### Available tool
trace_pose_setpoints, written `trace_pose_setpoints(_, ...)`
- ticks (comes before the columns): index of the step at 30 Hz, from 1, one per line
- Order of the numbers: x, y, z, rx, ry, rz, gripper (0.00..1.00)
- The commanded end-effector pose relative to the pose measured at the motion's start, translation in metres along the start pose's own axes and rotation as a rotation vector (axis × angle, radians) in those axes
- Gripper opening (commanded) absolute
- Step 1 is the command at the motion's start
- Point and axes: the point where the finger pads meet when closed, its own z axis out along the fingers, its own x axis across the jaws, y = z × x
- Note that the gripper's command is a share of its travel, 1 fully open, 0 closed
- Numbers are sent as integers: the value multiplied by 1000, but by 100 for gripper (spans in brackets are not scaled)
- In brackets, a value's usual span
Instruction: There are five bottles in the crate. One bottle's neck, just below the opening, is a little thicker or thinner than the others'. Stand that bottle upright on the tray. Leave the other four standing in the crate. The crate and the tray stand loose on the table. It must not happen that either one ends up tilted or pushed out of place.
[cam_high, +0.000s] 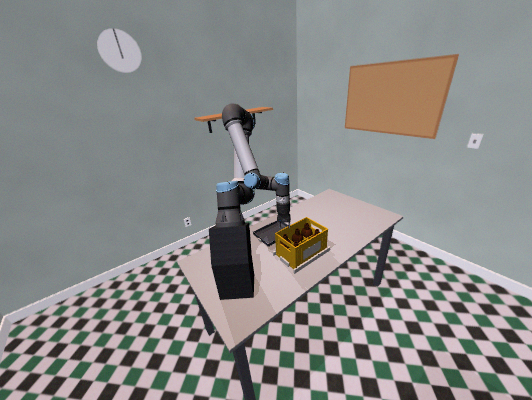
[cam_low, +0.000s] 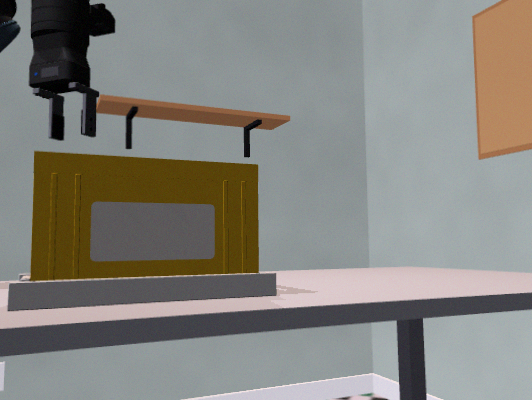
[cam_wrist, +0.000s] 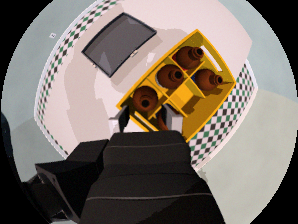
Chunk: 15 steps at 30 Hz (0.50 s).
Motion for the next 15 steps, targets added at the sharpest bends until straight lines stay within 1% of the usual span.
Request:
trace_pose_setpoints(1,0,0,2,0,1,0,100)
trace_pose_setpoints(15,0,0,13,0,1,0,100)
